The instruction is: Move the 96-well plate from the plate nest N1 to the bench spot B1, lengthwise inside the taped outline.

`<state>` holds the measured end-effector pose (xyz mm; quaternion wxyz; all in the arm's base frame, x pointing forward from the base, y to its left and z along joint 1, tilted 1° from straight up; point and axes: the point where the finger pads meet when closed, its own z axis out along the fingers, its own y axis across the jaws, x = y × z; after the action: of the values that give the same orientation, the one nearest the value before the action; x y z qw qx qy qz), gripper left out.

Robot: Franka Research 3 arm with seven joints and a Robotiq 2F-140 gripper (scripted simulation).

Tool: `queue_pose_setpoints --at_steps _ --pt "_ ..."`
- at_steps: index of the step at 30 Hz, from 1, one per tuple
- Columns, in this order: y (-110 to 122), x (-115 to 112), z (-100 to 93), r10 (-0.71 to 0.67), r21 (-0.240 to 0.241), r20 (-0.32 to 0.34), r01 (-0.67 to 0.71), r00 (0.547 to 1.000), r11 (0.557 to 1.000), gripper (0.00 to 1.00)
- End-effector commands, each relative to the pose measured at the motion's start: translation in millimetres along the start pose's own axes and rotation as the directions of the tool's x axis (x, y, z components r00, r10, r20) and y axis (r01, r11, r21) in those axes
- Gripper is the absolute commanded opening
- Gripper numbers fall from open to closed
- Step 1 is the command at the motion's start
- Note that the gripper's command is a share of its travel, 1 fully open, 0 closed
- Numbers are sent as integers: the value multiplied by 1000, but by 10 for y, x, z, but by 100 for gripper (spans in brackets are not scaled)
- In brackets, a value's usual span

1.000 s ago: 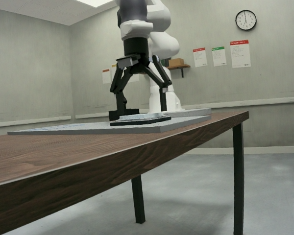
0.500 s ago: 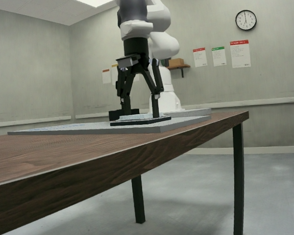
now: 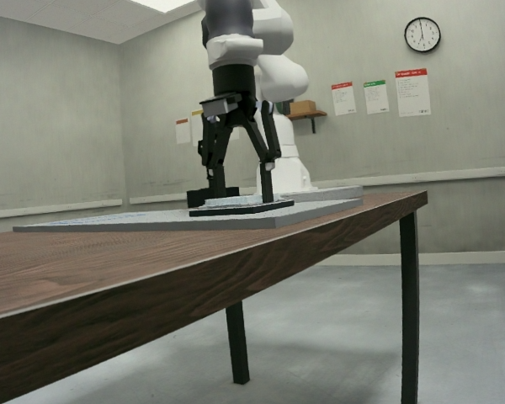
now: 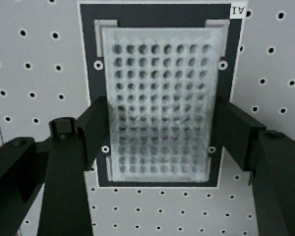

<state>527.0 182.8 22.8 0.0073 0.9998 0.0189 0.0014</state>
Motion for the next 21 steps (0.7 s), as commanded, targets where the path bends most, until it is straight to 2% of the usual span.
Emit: queue_pose_setpoints --at_steps 1,21 --pt "-2 5 0 7 1 -2 -7 1000 1000 62" --pt "-2 5 -6 7 1 -2 -7 1000 1000 60"
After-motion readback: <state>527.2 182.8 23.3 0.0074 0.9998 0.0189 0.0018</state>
